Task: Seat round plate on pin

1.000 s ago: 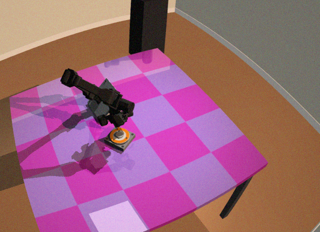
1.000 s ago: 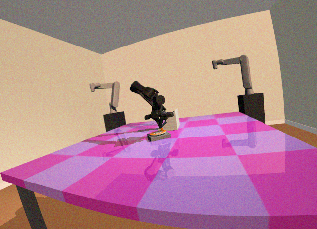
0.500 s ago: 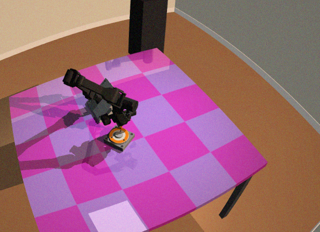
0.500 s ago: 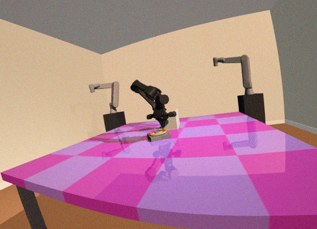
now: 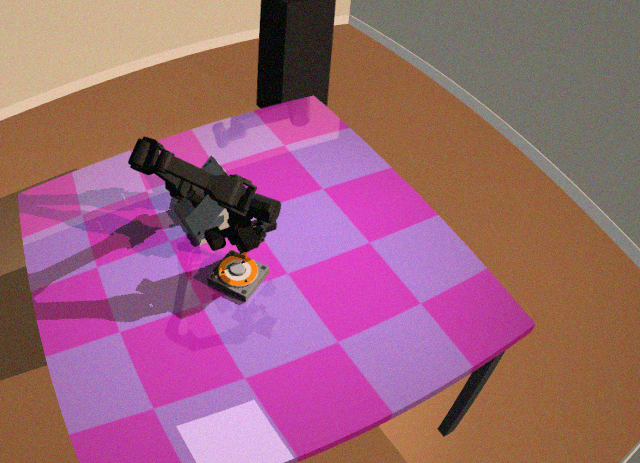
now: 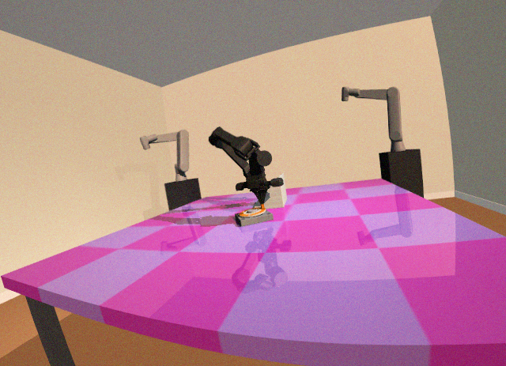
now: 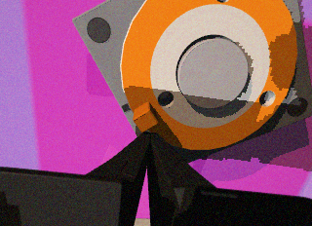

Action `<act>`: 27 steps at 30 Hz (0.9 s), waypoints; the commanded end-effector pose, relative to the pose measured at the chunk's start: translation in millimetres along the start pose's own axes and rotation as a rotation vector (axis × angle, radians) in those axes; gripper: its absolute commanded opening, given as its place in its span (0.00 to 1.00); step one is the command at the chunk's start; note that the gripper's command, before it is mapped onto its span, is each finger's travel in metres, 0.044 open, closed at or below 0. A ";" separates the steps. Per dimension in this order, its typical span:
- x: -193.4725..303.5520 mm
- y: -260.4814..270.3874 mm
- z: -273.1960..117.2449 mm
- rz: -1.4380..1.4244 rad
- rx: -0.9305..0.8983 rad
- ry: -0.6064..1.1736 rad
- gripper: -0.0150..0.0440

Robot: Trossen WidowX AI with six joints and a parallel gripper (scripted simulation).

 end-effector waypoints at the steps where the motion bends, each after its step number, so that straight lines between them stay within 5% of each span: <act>1: -3.1 2.2 -0.2 0.004 -0.002 0.000 0.25; 15: -1.6 2.4 -40.7 0.003 -0.004 0.000 0.25; 27: -2.0 4.0 -32.1 -0.006 0.004 0.005 0.25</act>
Point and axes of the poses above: the point midway between the two fingers, 35 mm back from their tips, its own z axis out along the fingers, its own y axis across the jaws, x = y × z, the point moved 10 cm from there along -z, back along the fingers, and after that the axes turned 10 degrees about -z, right-handed, at the moved point
